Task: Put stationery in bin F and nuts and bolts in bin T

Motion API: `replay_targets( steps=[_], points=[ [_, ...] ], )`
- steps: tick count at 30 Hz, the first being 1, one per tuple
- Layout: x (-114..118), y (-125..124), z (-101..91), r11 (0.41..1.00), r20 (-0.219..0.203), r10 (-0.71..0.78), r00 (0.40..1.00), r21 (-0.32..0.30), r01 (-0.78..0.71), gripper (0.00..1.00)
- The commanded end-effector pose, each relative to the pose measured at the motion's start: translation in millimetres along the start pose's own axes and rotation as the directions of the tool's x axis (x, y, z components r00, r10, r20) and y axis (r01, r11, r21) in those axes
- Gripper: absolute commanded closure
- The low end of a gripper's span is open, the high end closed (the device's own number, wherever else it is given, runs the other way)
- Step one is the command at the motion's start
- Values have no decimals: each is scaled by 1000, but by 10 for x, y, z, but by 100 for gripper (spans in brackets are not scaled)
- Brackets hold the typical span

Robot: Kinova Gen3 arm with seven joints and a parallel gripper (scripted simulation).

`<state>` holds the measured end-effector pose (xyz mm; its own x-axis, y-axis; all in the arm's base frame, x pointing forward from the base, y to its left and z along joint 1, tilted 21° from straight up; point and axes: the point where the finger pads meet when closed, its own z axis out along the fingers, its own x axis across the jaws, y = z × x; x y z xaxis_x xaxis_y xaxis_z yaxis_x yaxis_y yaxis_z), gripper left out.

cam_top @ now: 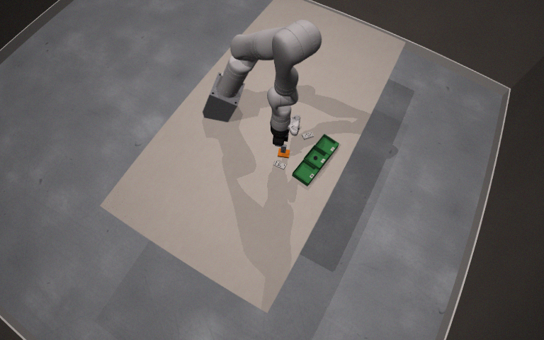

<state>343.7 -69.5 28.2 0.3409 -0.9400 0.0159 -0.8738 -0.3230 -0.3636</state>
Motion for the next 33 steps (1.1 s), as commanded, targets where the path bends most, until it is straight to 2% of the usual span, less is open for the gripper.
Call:
replay_targets(
  steps=[1, 14, 18, 20, 30, 33],
  points=[
    [-5, -13, -3, 1000, -1, -3, 1000, 1, 3, 0],
    [-9, -19, -3, 1000, -1, -3, 1000, 1, 3, 0],
    [-16, -16, 157, 1000, -1, -3, 1000, 1, 3, 0],
    [-16, -16, 157, 1000, -1, -3, 1000, 1, 3, 0],
    [-84, 10, 557, 1000, -1, -3, 1000, 1, 3, 0],
    [-99, 17, 576, 1000, -1, -3, 1000, 1, 3, 0]
  ],
)
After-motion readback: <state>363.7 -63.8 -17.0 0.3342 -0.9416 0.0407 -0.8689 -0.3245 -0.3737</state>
